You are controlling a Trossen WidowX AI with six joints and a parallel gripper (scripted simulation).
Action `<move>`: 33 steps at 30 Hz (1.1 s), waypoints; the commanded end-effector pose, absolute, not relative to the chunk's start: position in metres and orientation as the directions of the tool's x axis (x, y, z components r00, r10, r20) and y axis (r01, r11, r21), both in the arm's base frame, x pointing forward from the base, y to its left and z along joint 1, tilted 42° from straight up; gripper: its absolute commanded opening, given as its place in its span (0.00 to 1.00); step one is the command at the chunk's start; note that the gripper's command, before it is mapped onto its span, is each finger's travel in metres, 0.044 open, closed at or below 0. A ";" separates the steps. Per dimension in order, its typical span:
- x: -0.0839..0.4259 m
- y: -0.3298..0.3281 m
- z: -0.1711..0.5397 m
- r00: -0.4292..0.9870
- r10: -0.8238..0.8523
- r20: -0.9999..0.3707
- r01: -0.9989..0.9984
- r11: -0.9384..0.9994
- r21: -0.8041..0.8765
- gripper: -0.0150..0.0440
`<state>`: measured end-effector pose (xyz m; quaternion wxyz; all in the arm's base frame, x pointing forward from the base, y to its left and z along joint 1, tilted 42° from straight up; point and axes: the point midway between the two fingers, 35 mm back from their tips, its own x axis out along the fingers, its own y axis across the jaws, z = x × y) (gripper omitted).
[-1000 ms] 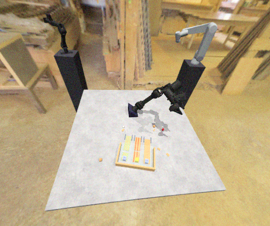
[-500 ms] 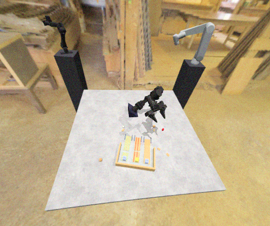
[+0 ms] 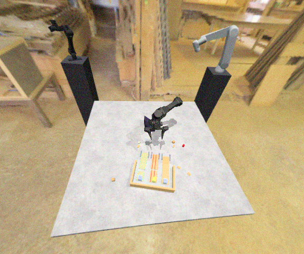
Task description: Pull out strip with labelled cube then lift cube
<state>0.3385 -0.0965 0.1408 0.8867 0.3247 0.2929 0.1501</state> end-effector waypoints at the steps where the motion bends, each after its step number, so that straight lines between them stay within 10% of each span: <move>1: 0.325 -0.094 0.124 0.780 0.432 -0.453 -0.037 0.755 0.654 0.93; 16: 0.325 -0.094 0.124 0.780 0.432 -0.453 -0.037 0.755 0.654 0.93; 33: 0.403 0.001 0.114 0.262 0.650 -0.714 0.078 0.723 0.687 0.25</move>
